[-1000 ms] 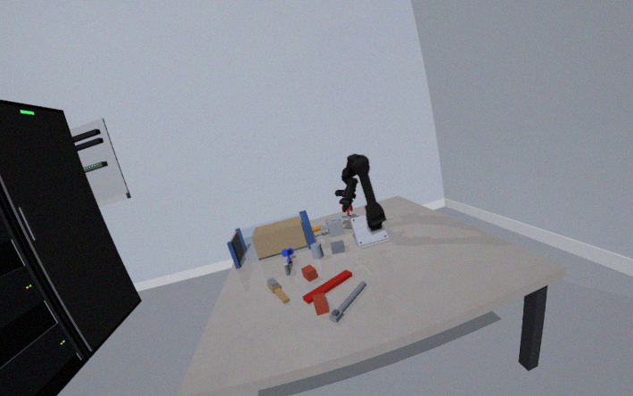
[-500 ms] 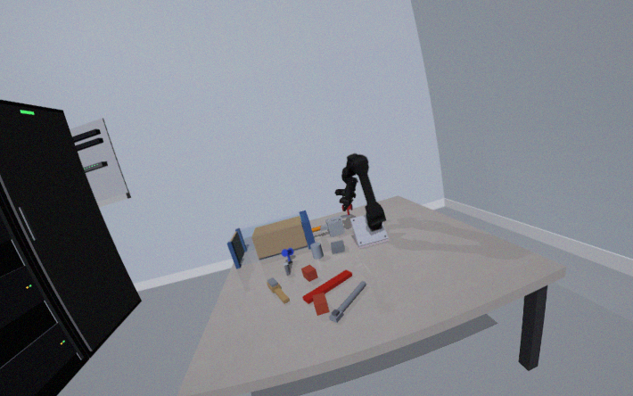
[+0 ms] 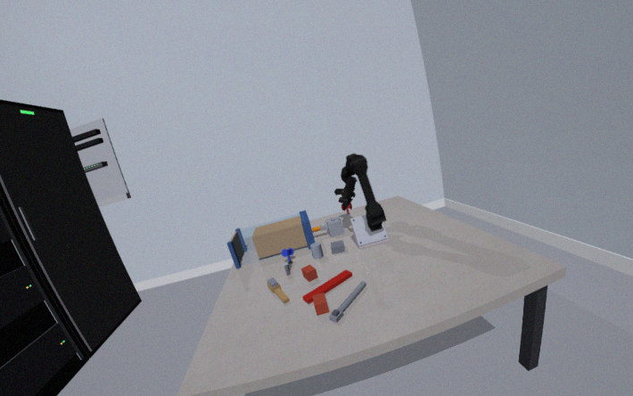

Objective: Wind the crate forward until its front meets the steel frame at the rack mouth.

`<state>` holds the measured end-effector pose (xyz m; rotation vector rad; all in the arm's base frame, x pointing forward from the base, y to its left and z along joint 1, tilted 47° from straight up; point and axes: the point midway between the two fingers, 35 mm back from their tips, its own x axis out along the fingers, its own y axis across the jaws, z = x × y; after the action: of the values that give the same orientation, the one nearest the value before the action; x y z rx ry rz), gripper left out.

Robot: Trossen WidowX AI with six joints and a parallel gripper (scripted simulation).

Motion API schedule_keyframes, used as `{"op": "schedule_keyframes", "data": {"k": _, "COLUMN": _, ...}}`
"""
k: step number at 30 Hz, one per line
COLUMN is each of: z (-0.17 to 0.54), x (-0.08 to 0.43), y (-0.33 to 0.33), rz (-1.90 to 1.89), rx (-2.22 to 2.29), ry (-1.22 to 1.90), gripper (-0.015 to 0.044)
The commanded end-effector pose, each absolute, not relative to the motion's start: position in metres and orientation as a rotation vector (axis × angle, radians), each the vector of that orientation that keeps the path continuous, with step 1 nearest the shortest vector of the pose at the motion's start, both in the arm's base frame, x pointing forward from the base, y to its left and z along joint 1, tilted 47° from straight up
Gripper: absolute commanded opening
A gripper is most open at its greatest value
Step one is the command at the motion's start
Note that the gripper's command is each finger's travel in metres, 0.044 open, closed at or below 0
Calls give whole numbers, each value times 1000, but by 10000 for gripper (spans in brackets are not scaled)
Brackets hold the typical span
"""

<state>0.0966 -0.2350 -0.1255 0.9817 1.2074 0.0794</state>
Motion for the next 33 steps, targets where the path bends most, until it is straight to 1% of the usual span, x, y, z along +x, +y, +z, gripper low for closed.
{"op": "schedule_keyframes", "data": {"k": 1, "z": -136, "x": 98, "y": -246, "rz": 65, "rx": 948, "ry": 1214, "gripper": 0}}
{"op": "schedule_keyframes", "data": {"k": 6, "z": -148, "x": 104, "y": -258, "rz": 65, "rx": 947, "ry": 1213, "gripper": 0}}
{"op": "schedule_keyframes", "data": {"k": 33, "z": -167, "x": 125, "y": -279, "rz": 64, "rx": 945, "ry": 1212, "gripper": 0}}
